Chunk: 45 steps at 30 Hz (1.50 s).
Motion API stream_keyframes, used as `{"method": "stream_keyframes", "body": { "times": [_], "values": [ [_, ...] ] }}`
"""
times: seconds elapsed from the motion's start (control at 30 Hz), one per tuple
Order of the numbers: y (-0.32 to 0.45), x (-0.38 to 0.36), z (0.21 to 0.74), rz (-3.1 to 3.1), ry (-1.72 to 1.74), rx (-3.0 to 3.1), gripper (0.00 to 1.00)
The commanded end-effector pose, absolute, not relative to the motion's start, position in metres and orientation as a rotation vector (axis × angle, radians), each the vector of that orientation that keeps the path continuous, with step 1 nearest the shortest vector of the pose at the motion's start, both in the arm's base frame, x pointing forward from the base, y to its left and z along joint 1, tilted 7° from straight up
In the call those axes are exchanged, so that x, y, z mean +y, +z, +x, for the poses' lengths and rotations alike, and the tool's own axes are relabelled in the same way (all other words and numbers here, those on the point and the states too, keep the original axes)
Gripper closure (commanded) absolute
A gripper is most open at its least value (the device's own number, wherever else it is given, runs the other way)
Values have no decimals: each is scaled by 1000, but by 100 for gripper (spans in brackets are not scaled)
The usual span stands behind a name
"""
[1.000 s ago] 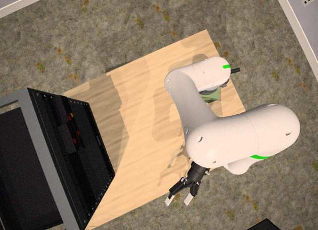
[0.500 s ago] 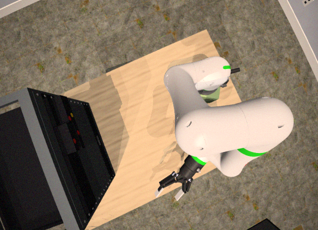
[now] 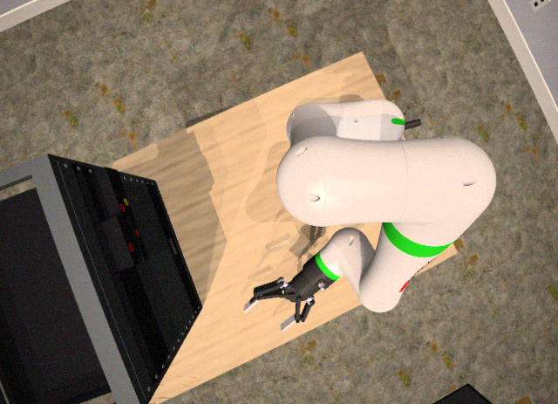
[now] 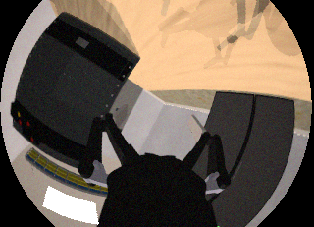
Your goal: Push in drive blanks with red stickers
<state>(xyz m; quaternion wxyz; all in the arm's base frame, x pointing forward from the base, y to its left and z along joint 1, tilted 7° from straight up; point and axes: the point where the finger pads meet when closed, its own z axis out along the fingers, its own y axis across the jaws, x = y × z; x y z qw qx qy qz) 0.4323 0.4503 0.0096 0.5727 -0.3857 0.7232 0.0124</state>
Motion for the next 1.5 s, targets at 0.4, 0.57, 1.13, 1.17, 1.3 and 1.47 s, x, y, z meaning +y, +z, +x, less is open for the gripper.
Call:
{"method": "stream_keyframes", "body": {
  "times": [0.4,0.57,1.13,1.17,1.3,1.47],
  "values": [
    [-2,328,474,-531,99,2021,0],
    [-3,303,477,-424,132,2081,0],
    [13,209,475,182,401,2226,0],
    [16,205,475,223,424,2224,0],
    [31,190,475,381,519,2201,0],
    [54,175,477,560,641,2140,0]
  ]
}}
